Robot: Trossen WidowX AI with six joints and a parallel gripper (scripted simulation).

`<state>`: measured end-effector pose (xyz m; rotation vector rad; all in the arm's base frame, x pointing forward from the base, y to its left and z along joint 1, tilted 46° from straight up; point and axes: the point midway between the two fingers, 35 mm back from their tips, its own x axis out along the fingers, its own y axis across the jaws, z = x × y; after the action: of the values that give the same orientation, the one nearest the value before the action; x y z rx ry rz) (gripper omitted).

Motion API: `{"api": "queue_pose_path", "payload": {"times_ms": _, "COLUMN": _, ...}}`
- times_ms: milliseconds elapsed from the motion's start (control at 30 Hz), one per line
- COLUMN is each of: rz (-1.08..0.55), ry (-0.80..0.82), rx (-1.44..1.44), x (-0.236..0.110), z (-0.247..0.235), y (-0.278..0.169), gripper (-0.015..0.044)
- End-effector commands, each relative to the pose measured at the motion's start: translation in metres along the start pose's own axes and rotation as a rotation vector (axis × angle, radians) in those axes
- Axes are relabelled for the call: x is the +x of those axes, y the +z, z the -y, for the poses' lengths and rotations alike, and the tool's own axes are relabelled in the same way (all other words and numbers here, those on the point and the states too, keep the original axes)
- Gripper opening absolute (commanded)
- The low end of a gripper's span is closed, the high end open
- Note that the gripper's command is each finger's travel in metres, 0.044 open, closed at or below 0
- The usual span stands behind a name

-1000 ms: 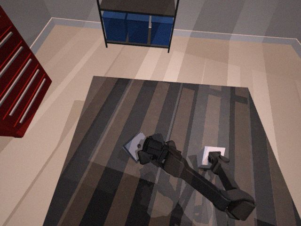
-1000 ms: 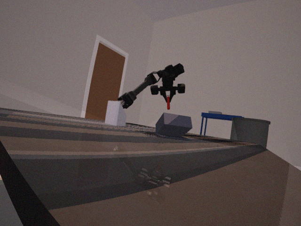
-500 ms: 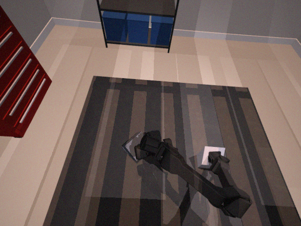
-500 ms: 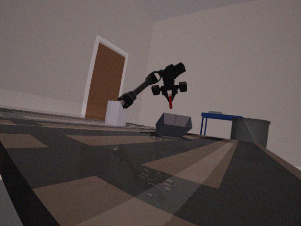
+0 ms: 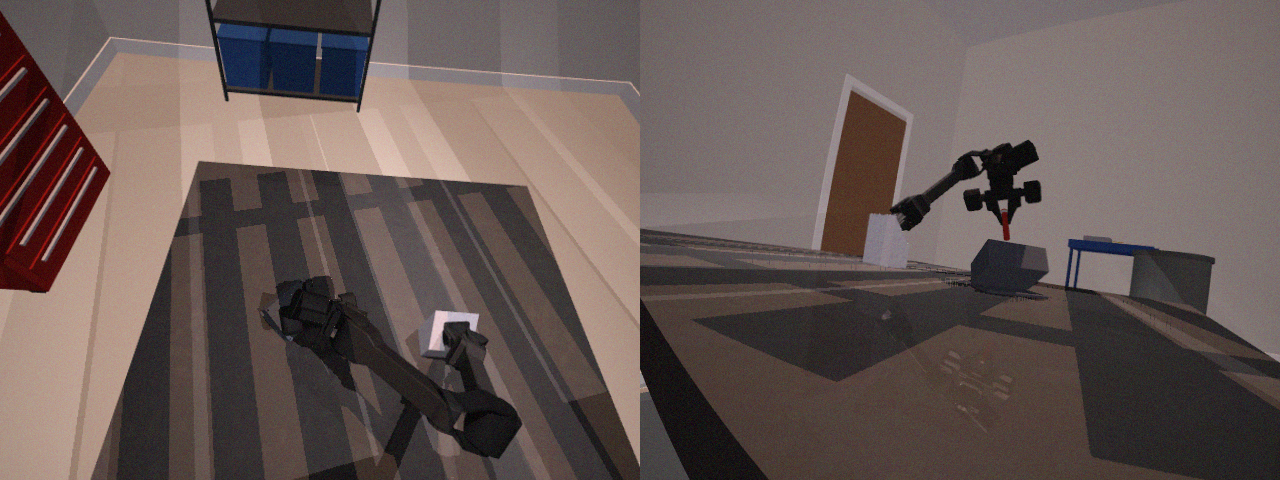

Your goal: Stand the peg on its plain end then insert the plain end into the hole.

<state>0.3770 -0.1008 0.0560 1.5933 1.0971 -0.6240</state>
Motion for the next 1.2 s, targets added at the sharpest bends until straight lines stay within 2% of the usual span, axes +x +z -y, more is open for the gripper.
{"api": "queue_pose_path", "payload": {"times_ms": 0, "rz": 0.005, "ry": -0.004, "rx": 0.01, "x": 0.01, "z": 0.003, "y": 0.001, "gripper": 0.0}}
{"api": "queue_pose_path", "payload": {"times_ms": 900, "rz": 0.005, "ry": -0.002, "rx": 0.002, "x": 0.038, "z": 0.003, "y": 0.001, "gripper": 0.0}}
{"api": "queue_pose_path", "payload": {"times_ms": 1167, "rz": 0.002, "ry": 0.001, "rx": -0.002, "x": 0.034, "z": 0.001, "y": 0.0, "gripper": 0.0}}
